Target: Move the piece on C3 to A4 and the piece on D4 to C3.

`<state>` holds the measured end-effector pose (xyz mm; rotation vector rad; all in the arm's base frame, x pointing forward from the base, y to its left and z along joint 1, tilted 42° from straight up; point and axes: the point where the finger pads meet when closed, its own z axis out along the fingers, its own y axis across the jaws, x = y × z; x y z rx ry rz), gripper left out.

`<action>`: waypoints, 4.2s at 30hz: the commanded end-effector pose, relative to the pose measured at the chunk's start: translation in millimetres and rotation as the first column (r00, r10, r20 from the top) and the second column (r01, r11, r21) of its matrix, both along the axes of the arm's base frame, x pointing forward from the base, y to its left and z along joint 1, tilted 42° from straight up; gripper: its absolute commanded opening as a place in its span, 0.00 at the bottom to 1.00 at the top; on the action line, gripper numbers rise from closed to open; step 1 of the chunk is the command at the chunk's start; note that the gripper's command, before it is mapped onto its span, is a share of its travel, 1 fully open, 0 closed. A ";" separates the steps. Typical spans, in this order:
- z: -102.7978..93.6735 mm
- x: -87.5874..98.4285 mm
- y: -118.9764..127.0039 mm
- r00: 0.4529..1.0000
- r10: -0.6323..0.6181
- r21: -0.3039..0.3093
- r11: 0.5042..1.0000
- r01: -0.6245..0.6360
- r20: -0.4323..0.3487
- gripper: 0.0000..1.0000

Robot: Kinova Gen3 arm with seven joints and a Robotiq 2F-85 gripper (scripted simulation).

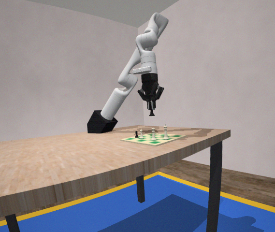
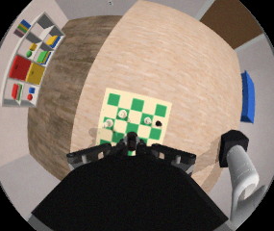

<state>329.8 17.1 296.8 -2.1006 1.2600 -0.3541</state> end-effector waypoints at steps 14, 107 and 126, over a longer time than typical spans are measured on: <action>11.6 2.7 17.6 0.999 -0.041 0.031 0.999 0.042 -0.023 0.00; -28.9 53.9 113.4 0.983 -0.159 0.109 0.980 0.169 -0.094 0.00; -28.9 53.9 113.4 0.983 -0.159 0.109 0.980 0.169 -0.094 0.00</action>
